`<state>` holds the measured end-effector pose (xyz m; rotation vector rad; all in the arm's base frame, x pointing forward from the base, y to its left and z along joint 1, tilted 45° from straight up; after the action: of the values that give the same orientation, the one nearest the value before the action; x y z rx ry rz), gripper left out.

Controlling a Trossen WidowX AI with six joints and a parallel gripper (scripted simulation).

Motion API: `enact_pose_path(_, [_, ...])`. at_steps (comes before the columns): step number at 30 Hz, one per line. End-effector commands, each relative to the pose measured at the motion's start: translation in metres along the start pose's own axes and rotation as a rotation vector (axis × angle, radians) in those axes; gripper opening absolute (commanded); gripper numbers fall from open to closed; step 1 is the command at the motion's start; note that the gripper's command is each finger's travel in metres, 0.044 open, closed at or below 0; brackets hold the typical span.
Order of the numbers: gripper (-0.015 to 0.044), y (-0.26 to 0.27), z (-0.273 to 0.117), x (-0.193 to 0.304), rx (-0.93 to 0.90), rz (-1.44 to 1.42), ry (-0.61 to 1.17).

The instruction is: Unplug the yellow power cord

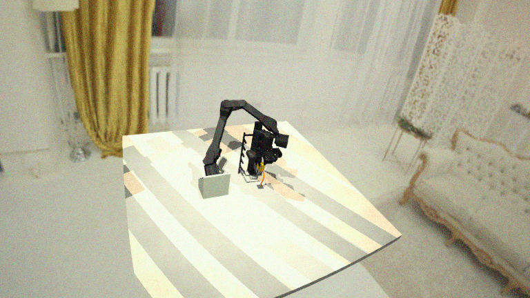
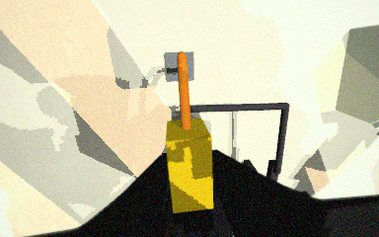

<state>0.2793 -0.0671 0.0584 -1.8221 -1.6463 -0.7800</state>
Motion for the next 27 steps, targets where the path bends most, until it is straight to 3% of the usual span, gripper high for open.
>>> enact_pose_path(1, [0.0, -0.002, -0.008, -0.027, -0.006, 0.021, -0.059])
enact_pose_path(9, [0.0, -0.004, -0.011, -0.04, -0.006, 0.022, -0.06])
enact_pose_path(21, [0.0315, -0.004, -0.007, -0.031, -0.005, 0.023, -0.054])
enact_pose_path(25, [0.042, -0.003, -0.013, -0.053, -0.006, 0.024, -0.058])
enact_pose_path(27, [0.044, -0.005, -0.019, -0.075, -0.006, 0.023, -0.059])
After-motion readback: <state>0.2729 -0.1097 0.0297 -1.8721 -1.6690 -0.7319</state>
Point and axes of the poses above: the point midway between the two fingers, 35 mm back from their tips, its own z axis out along the fingers, its own y axis across the jaws, x = y × z, the point moved 3 cm from there along -z, back along the fingers, and after that the axes turned 2 degrees about -z, right-handed, at the moved point
